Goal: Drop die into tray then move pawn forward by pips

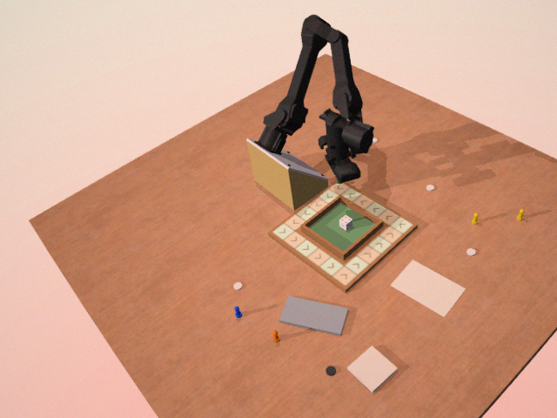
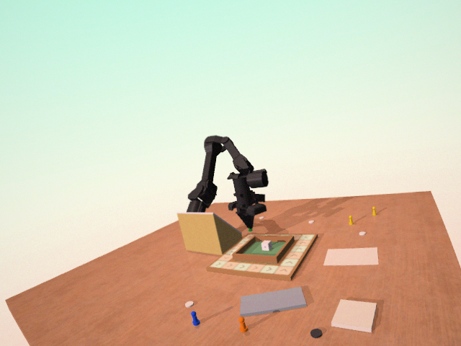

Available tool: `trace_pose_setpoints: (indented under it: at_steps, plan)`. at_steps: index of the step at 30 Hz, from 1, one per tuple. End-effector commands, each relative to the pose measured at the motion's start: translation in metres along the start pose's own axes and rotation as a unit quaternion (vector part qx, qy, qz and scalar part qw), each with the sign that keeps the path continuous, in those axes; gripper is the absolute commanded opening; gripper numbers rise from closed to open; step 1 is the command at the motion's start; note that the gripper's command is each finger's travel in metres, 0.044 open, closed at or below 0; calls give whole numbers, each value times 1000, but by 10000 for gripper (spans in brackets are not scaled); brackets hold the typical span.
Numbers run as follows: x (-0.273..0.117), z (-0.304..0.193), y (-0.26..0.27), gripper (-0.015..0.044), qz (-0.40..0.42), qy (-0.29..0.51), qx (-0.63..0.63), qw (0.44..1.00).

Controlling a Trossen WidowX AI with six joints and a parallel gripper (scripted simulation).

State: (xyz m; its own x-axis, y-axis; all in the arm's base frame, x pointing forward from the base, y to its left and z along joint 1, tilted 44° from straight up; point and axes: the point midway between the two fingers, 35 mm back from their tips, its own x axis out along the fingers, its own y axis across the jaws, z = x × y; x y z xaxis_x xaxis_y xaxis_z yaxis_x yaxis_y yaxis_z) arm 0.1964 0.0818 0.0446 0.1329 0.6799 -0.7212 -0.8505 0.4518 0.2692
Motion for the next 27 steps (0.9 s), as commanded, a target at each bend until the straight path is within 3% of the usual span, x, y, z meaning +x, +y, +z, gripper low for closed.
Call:
trace_pose_setpoints:
  at_steps: [1, 18, 27]
  plan:
    - [12, -2, 3, 0, 7, 0, 4, 1000]
    - [29, -2, 3, 0, 7, 0, 4, 1000]
    - [22, 1, 2, 236, 3, -4, 0, 1000]
